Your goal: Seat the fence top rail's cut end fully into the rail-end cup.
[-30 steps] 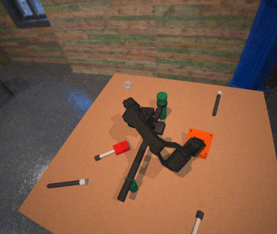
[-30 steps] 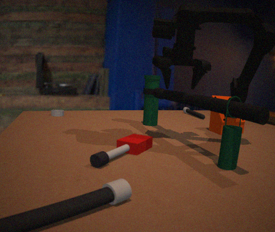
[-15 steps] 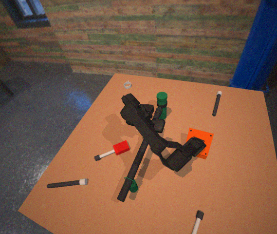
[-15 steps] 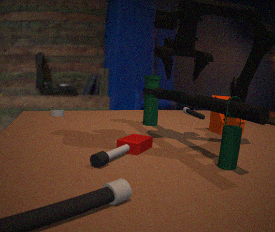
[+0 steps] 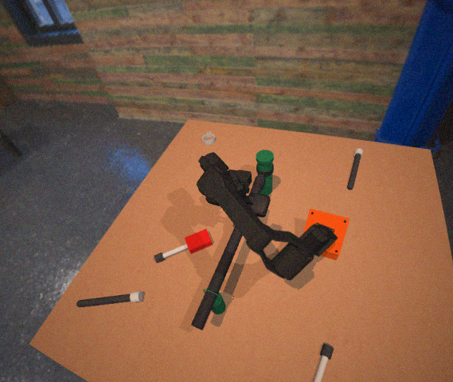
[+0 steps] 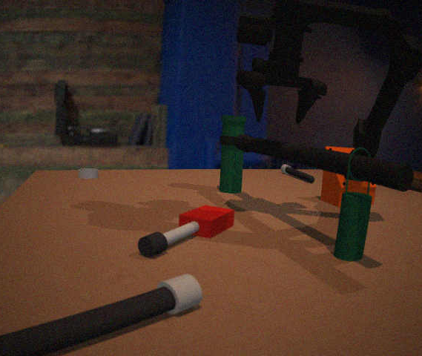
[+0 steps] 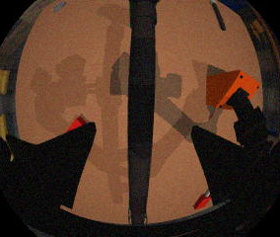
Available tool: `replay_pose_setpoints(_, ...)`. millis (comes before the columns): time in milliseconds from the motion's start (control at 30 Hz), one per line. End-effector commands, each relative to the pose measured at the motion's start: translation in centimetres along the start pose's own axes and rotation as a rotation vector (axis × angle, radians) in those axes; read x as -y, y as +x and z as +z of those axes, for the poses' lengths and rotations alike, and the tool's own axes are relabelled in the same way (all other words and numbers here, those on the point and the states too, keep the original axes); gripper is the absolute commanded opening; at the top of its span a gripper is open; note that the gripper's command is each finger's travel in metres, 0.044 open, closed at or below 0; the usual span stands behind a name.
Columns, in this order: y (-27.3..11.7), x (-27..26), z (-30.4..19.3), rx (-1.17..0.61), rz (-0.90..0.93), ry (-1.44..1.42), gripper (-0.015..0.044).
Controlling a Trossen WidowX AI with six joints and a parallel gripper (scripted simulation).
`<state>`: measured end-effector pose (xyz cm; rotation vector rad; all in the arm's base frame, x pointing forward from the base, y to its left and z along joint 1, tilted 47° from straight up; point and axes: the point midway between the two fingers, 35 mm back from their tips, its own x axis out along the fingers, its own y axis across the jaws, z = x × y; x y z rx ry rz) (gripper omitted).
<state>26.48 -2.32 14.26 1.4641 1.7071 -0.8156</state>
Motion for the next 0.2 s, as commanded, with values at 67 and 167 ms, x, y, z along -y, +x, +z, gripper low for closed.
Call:
replay_pose_setpoints(67,-0.01,0.07,0.02,0.001,-0.004,-0.001,0.0440)
replay_pose_setpoints(167,-0.01,0.07,0.02,0.001,-0.004,-0.001,0.0440)
